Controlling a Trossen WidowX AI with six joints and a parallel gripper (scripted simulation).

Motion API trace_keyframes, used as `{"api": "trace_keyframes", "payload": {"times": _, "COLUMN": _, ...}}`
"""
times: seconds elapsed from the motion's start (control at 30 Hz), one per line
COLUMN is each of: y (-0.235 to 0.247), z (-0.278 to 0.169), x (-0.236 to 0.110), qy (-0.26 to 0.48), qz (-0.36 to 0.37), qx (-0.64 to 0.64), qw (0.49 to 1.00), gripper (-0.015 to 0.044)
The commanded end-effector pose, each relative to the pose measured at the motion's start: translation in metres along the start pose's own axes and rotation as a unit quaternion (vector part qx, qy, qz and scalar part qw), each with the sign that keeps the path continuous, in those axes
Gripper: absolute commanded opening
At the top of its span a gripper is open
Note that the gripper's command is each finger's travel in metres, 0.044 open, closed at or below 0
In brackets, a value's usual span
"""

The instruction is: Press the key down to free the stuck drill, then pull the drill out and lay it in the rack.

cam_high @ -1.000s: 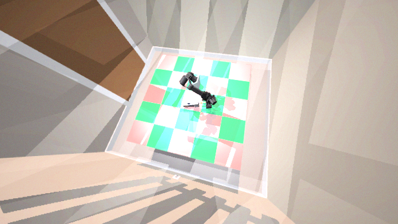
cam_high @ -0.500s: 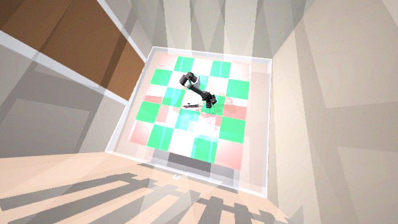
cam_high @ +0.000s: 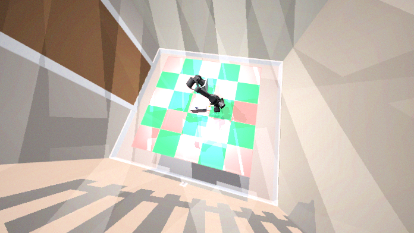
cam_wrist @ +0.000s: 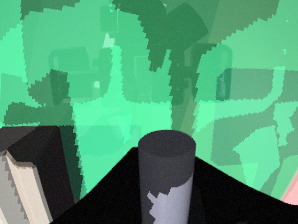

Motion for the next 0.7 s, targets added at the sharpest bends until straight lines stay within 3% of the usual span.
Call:
{"api": "trace_keyframes", "payload": {"times": 0.0, "y": -0.0004, "z": -0.0002, "x": -0.0033, "qy": -0.002, "qz": -0.001, "qx": 0.002, "qw": 1.000, "gripper": 0.0000}}
{"api": "trace_keyframes", "payload": {"times": 0.67, "y": 0.0006, "z": -0.0009, "x": -0.0101, "qy": -0.002, "qz": -0.001, "qx": 0.002, "qw": 1.000, "gripper": 0.0000}}
Point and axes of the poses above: the point midway between the two fingers, 35 mm back from their tips, its own x axis out along the fingers, its own y axis across the jaws, z = x × y, the point moved 2 cm from there along -x, back along the fingers, and after that the axes turned 4 degrees about -x, right-handed, at the moved point
